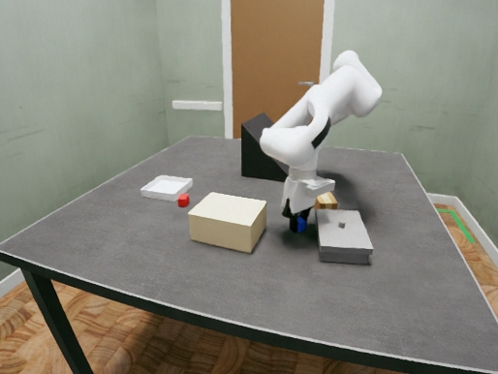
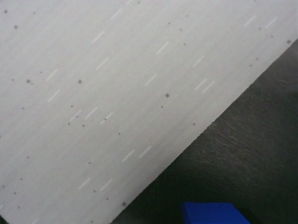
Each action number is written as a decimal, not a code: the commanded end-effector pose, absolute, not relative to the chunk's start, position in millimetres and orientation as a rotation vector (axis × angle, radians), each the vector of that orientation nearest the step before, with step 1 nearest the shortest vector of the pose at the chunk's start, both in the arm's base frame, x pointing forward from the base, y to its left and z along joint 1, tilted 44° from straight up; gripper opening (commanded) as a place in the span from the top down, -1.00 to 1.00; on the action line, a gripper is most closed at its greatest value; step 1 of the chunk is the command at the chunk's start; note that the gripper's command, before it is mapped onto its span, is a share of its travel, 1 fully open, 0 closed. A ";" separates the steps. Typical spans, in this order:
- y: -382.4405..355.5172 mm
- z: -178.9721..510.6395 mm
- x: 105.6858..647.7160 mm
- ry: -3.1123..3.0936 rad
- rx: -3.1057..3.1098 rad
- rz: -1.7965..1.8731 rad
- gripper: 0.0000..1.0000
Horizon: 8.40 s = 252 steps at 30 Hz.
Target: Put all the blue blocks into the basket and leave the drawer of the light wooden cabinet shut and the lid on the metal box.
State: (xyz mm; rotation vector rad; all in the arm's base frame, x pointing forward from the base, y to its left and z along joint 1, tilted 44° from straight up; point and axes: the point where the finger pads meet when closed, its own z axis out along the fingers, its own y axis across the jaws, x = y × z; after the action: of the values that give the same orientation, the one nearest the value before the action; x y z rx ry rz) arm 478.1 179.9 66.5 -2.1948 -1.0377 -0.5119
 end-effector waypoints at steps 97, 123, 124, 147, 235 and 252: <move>16.0 176.2 600.6 -0.803 -2.347 -1.101 1.00; -265.5 51.6 565.0 0.394 -3.081 -0.842 1.00; -265.5 51.6 565.0 0.394 -3.081 -0.842 1.00; -280.8 -159.4 366.6 0.930 -2.538 -0.220 1.00; -266.9 -173.5 368.1 0.962 -2.183 0.301 1.00; -247.4 -193.6 370.2 0.962 -2.183 0.301 1.00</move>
State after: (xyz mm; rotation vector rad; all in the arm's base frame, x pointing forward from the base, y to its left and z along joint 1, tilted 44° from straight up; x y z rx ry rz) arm 368.4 -250.5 -188.8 -2.2724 1.0748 0.0948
